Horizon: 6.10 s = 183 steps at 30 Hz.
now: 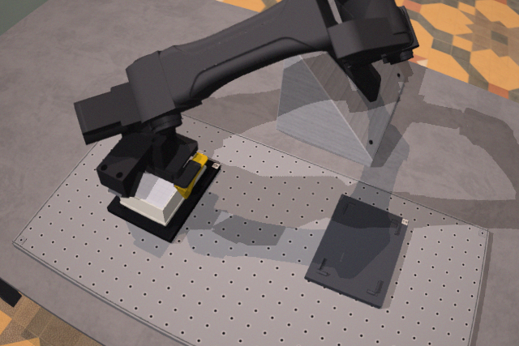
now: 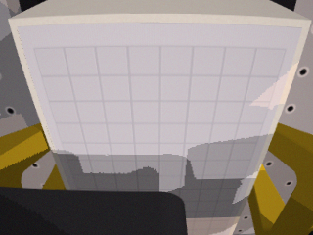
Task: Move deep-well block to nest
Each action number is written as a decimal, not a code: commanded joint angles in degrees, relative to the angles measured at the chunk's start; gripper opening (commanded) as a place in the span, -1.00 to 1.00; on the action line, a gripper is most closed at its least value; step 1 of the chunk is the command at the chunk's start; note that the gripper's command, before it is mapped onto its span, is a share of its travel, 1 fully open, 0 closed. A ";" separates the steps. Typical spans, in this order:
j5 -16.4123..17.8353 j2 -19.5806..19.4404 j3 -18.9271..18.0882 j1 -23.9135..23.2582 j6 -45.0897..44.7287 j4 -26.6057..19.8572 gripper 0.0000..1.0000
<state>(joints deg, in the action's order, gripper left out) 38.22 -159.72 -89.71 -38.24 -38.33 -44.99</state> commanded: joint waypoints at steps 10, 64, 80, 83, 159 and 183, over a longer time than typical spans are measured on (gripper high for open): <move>0.41 0.40 -0.13 -0.53 0.04 0.06 -1.00; -2.43 4.43 -6.96 -6.74 -6.91 -14.97 -1.00; -3.13 5.00 -9.34 -8.16 -8.42 -18.80 -1.00; -3.14 5.00 -9.33 -8.15 -8.41 -18.79 -1.00; -0.88 17.77 4.84 -3.45 -3.15 -14.44 -1.00; 1.58 30.49 15.57 2.40 3.61 -12.27 -1.00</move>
<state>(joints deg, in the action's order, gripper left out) 39.33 -130.58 -74.24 -35.18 -35.81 -57.34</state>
